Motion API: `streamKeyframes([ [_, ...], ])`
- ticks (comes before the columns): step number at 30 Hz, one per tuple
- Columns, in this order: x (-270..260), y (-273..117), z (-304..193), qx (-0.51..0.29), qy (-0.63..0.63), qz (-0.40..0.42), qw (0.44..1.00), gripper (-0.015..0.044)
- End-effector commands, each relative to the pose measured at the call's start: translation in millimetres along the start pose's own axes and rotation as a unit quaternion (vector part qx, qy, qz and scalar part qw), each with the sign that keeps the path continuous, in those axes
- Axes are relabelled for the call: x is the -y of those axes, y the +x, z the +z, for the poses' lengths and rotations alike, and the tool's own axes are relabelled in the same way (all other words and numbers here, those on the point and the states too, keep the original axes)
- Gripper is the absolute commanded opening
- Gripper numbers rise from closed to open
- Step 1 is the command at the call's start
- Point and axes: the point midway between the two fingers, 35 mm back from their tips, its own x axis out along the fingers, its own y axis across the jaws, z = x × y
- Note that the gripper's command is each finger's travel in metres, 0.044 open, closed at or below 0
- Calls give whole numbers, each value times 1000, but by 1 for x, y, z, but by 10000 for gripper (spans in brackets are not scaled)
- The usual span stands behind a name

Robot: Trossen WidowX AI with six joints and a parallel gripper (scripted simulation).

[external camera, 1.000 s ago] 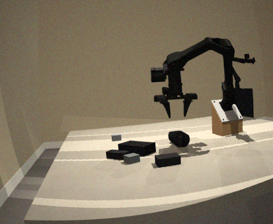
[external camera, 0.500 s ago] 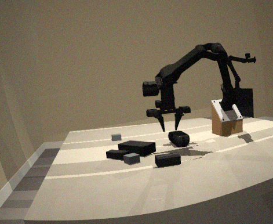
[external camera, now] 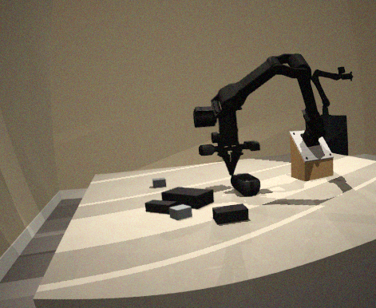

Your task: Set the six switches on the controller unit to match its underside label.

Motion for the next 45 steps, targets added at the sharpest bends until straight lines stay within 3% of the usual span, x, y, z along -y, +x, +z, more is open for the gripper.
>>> streamKeyframes([
  [1, -1, 0, -1, -1, 1, 0, 1000, 0],
  [12, 0, 0, 0, 0, 0, 0, 1000, 0],
  [18, -1, -48, 0, 1, 0, 1, 1000, 157],
  [22, -1, -50, 0, 1, 0, 1, 1000, 263],
  [32, -1, -50, 0, 1, 0, 1, 1000, 0],
  [41, -1, -50, 0, 1, 0, 1, 1000, 0],
  [45, -1, -51, 0, 0, 1, 2, 1000, 105],
])
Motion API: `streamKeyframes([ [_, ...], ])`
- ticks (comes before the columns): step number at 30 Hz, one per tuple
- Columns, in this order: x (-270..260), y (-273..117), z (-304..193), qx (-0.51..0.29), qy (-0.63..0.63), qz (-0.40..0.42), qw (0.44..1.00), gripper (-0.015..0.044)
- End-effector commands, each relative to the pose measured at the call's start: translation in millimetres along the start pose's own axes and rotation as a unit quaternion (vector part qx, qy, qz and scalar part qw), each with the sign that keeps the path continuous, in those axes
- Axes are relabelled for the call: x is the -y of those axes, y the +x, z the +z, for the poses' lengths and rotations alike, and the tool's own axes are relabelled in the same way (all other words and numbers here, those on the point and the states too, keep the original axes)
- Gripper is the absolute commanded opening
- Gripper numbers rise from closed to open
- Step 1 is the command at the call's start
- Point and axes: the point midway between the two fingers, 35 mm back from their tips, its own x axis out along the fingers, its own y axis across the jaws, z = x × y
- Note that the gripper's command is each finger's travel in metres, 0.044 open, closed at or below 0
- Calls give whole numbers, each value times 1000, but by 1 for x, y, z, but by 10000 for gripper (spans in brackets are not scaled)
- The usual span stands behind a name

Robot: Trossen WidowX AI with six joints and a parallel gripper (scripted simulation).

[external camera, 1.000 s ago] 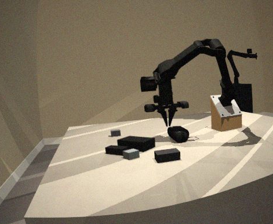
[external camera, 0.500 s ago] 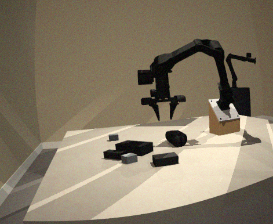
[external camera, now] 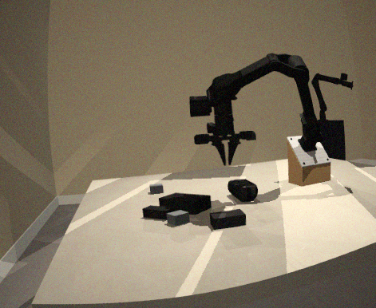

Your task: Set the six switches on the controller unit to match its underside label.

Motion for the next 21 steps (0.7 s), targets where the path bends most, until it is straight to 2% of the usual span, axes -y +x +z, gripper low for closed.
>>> streamKeyframes([
  [1, 0, 0, 0, 0, 0, 0, 1000, 131],
  [13, 0, 0, 0, 0, 0, 0, 1000, 440],
  [15, 0, 0, 0, 0, 0, 0, 1000, 440],
  [21, -8, 16, 15, 3, -1, -47, 999, 282],
])
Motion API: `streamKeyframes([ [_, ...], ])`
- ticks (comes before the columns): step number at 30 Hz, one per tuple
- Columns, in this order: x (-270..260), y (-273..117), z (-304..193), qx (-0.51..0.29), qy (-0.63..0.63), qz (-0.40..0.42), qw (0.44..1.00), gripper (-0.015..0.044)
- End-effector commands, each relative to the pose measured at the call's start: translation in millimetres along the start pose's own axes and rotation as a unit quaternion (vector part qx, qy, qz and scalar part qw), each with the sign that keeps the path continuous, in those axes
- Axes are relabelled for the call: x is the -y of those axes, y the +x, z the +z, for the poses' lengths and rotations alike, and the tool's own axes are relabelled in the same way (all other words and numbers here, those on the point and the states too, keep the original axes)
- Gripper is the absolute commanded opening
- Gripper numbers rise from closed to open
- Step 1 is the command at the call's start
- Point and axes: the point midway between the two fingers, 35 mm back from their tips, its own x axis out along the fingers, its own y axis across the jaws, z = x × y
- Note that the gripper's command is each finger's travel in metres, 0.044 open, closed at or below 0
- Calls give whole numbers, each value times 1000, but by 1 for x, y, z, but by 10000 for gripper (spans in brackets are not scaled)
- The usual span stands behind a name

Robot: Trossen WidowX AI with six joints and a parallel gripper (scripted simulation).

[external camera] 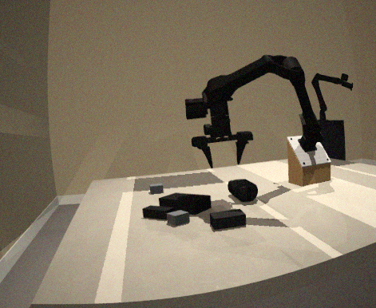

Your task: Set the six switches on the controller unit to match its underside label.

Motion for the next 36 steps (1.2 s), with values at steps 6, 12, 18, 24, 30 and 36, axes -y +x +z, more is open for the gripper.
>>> streamKeyframes([
  [6, -9, 34, 31, 1, 1, -92, 996, 125],
  [12, -10, 47, 43, -2, 1, -130, 992, 0],
  [18, -10, 47, 43, -2, 1, -130, 992, 0],
  [24, -11, 53, 43, -2, 1, -130, 992, 0],
  [30, -11, 63, 43, -2, 1, -129, 992, 0],
  [36, -12, 72, 43, -2, 1, -129, 992, 0],
])
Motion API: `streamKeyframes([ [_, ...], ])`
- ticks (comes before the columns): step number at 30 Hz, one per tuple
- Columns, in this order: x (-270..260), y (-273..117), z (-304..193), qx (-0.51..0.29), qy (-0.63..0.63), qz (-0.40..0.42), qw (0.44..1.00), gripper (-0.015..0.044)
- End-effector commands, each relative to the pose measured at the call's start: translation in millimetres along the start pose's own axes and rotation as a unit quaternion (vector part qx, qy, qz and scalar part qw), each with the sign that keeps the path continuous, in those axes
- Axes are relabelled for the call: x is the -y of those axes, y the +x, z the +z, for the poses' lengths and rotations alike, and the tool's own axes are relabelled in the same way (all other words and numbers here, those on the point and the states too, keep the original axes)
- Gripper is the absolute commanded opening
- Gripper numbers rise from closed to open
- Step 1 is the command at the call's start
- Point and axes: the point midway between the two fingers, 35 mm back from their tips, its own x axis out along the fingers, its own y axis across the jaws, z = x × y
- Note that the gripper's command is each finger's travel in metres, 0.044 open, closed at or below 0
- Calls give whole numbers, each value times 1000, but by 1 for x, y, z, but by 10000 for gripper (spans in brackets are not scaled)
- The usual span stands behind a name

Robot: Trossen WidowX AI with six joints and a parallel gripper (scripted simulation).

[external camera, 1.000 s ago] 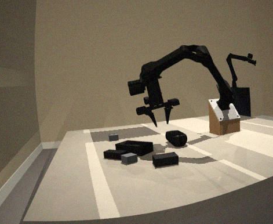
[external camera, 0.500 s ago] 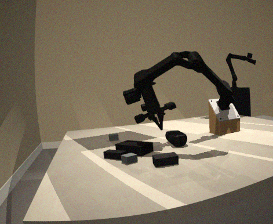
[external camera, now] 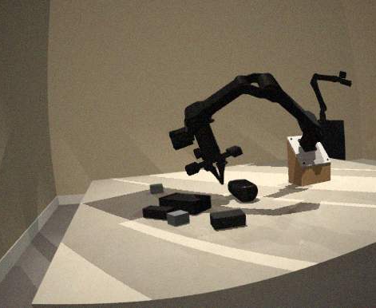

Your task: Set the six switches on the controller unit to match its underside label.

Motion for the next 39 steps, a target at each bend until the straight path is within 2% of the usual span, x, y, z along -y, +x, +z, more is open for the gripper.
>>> streamKeyframes([
  [1, -1, 9, 0, -2, 3, -4, 1000, 0],
  [18, -7, 35, 0, -3, 3, -5, 1000, 0],
  [39, -1, 37, 0, -3, 3, -5, 1000, 0],
])
